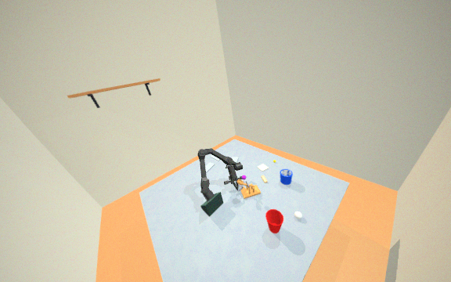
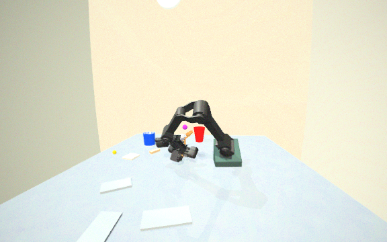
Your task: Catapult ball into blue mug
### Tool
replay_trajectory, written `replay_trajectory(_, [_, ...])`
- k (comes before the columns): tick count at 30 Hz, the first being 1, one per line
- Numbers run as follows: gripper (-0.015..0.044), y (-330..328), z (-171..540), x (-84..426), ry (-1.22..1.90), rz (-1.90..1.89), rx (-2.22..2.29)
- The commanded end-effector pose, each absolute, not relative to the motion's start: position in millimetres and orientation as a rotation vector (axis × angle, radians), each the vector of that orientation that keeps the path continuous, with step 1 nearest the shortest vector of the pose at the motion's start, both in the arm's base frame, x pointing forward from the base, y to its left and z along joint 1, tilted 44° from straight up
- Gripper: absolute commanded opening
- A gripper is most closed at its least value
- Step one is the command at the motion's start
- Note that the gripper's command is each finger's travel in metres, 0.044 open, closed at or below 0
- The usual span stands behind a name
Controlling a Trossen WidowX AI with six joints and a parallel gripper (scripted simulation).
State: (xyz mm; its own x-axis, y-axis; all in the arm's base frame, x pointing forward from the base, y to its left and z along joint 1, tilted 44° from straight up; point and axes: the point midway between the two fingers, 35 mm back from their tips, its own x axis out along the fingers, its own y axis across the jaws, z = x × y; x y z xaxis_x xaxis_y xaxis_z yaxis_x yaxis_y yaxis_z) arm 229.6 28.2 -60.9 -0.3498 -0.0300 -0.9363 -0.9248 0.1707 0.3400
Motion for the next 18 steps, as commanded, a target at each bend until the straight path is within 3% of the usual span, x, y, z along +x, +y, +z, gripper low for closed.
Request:
replay_trajectory(1, [0.0000, 28, -55, 231, 1.590, 1.309, -0.928])
replay_trajectory(8, [0.0000, -8, 52, 267, 1.583, 1.299, -0.941])
replay_trajectory(11, [0.0000, -12, 63, 268, 1.583, 1.299, -0.942])
replay_trajectory(18, [0.0184, -14, 38, 292, 1.567, 1.131, -0.796])
